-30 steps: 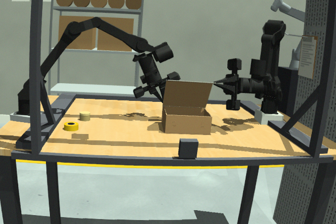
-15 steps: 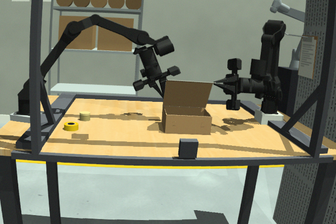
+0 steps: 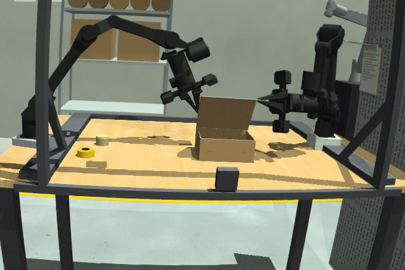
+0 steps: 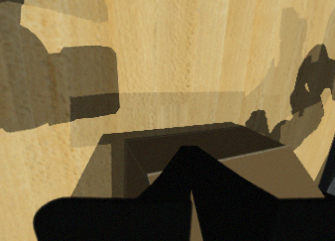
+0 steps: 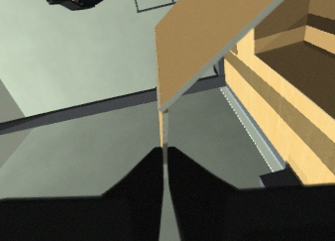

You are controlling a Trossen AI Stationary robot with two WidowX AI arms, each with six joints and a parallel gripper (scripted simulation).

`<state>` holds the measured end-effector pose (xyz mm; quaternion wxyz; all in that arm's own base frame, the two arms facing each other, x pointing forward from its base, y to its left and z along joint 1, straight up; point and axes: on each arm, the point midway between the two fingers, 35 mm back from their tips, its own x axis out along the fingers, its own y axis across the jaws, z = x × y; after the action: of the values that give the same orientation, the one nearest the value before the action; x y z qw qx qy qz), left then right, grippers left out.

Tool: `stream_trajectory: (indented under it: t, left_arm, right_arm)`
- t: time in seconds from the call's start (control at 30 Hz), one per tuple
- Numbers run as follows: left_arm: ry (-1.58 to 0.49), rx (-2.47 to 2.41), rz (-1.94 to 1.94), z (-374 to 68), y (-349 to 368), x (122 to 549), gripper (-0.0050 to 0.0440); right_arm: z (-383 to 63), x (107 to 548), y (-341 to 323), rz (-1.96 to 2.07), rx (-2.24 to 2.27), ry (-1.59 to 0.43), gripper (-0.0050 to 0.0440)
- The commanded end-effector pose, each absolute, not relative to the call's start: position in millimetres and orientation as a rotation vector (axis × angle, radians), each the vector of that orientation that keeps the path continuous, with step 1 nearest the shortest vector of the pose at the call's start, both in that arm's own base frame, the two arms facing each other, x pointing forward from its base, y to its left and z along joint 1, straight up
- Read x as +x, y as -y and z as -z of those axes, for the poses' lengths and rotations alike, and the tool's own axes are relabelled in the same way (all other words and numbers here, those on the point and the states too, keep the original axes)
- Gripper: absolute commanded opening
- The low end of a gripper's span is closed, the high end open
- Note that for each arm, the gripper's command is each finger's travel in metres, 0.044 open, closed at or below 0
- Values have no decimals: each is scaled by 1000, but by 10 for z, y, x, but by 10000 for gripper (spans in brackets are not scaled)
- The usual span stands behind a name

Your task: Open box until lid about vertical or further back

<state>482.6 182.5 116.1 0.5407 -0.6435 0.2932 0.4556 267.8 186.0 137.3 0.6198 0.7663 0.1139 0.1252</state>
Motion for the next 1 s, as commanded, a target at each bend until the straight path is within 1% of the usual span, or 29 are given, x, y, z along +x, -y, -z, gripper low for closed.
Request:
stream_trajectory:
  t: [0.0, 0.07, 0.13, 0.27, 0.47, 0.63, 0.97]
  left_arm:
    - [-672, -1522, -1086, -1266, -1800, 4807, -50]
    - [-623, -1451, -1161, -1327, -1666, 4695, -50]
    - [-623, -1451, -1161, -1327, -1666, 4695, -50]
    - [-493, -1241, -1328, -1385, -1273, 4336, -50]
    - [-314, -1036, -1405, -1548, -1063, 4004, -50]
    - [-130, -864, -1418, -1766, -962, 3760, -50]
    - [-100, -839, -1415, -1805, -947, 3726, -50]
  right_arm:
    - [-1414, 2682, -1866, -301, 1773, -255, 9]
    - [-1414, 2682, -1866, -301, 1773, -255, 9]
    - [-1414, 2682, -1866, -301, 1773, -255, 9]
    - [-1414, 2682, -1866, -301, 1773, -255, 9]
    - [-1414, 2682, -1866, -301, 1773, -255, 9]
    - [-1414, 2682, -1866, -301, 1773, -255, 9]
    - [-1414, 2682, -1866, -301, 1773, -255, 9]
